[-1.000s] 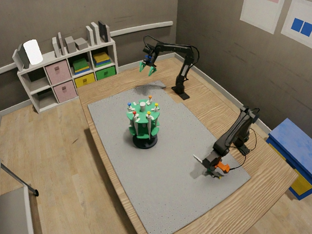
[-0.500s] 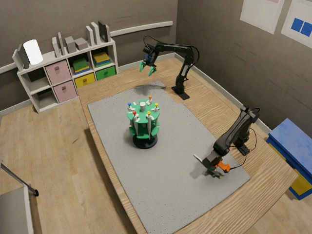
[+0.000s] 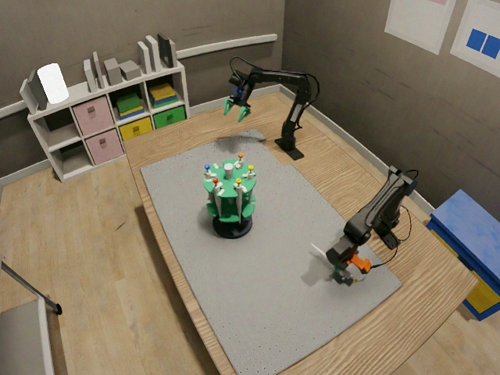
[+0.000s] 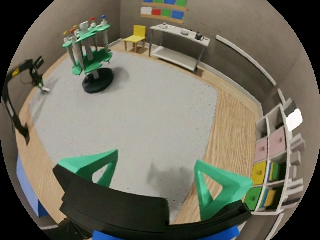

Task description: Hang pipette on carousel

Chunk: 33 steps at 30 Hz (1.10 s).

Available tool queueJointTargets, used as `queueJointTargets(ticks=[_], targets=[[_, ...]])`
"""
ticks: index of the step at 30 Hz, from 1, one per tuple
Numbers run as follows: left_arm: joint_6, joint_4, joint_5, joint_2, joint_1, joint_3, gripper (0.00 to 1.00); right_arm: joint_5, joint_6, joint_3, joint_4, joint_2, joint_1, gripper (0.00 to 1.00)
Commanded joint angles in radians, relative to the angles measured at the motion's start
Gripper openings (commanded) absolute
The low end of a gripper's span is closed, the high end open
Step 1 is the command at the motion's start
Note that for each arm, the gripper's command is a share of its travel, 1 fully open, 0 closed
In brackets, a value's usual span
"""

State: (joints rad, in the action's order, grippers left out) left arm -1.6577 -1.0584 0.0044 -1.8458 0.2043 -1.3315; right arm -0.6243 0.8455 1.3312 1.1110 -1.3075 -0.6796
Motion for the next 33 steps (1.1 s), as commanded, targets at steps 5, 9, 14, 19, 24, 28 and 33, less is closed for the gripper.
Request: queueJointTargets(ticks=[5, 9, 14, 19, 24, 28, 33], targets=[[-0.007, -0.073, -0.013, 0.047, -0.003, -0.067, 0.12, -0.023, 0.011, 0.010, -0.009, -0.010, -0.011, 1.00], [-0.007, -0.104, -0.013, 0.053, -0.003, -0.091, 0.12, -0.023, 0.011, 0.010, -0.009, -0.010, -0.011, 1.00], [-0.007, -0.142, -0.013, 0.059, -0.003, -0.124, 0.12, -0.023, 0.011, 0.010, -0.009, -0.010, -0.011, 1.00], [-0.007, -0.167, -0.013, 0.061, -0.003, -0.146, 0.12, -0.023, 0.011, 0.010, -0.009, -0.010, -0.011, 1.00], [-0.002, -0.177, -0.005, 0.043, -0.001, -0.147, 0.12, -0.023, 0.011, 0.010, -0.009, -0.010, -0.011, 1.00], [0.073, -0.186, -0.015, 0.067, -0.014, -0.160, 0.12, -0.023, 0.011, 0.010, -0.009, -0.010, -0.011, 1.00], [0.090, -0.188, -0.014, 0.066, -0.008, -0.161, 0.12, -0.023, 0.011, 0.010, -0.009, -0.010, -0.011, 1.00]])
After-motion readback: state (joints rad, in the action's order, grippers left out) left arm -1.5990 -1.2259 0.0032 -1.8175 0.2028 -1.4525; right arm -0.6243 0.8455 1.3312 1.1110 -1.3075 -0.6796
